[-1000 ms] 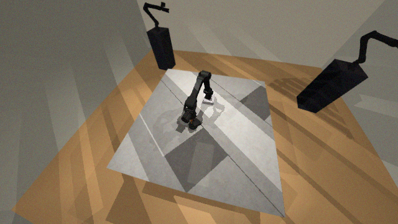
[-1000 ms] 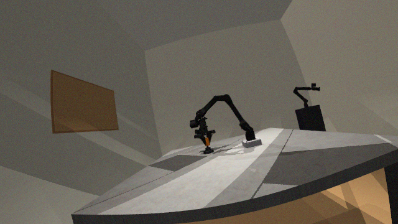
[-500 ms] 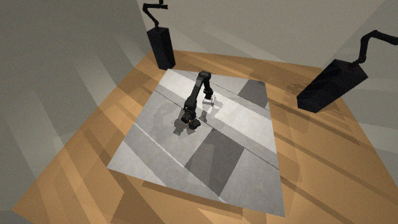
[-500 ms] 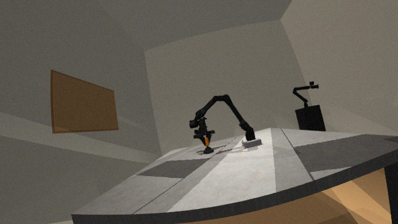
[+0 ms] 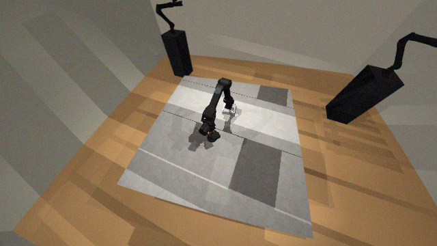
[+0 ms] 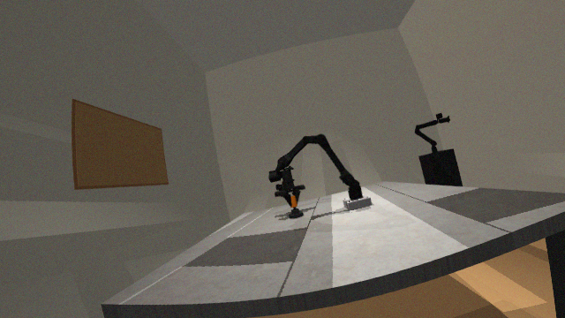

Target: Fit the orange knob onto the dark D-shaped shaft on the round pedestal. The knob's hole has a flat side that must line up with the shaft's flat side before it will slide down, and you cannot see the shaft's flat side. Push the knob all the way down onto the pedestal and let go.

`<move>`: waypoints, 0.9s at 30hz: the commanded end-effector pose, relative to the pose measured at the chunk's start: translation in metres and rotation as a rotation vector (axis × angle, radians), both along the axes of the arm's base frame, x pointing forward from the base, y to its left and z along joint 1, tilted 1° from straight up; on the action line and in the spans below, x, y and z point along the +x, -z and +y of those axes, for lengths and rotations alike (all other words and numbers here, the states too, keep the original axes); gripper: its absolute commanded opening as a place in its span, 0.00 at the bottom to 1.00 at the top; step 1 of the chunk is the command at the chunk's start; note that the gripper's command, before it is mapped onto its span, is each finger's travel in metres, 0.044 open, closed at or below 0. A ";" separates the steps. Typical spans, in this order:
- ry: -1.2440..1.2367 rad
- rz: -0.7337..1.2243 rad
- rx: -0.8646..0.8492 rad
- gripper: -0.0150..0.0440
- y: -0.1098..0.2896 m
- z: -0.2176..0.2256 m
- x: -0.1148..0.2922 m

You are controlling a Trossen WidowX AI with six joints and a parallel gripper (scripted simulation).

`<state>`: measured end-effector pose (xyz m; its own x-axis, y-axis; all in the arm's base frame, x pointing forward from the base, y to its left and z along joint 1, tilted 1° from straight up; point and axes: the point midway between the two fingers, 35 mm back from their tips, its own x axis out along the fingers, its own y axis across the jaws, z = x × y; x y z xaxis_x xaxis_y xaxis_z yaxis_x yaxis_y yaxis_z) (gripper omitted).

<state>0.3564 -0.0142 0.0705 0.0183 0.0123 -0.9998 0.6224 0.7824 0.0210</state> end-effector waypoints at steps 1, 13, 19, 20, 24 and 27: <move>0.006 -0.009 -0.004 0.25 0.000 -0.001 0.002; 0.006 -0.009 -0.004 0.25 0.000 -0.001 0.002; 0.006 -0.009 -0.004 0.25 -0.001 -0.001 0.002; 0.006 -0.009 -0.004 0.25 -0.003 -0.001 0.002; 0.006 -0.009 -0.004 0.25 -0.006 -0.001 0.001; 0.050 -0.008 -0.003 0.25 -0.006 -0.001 0.000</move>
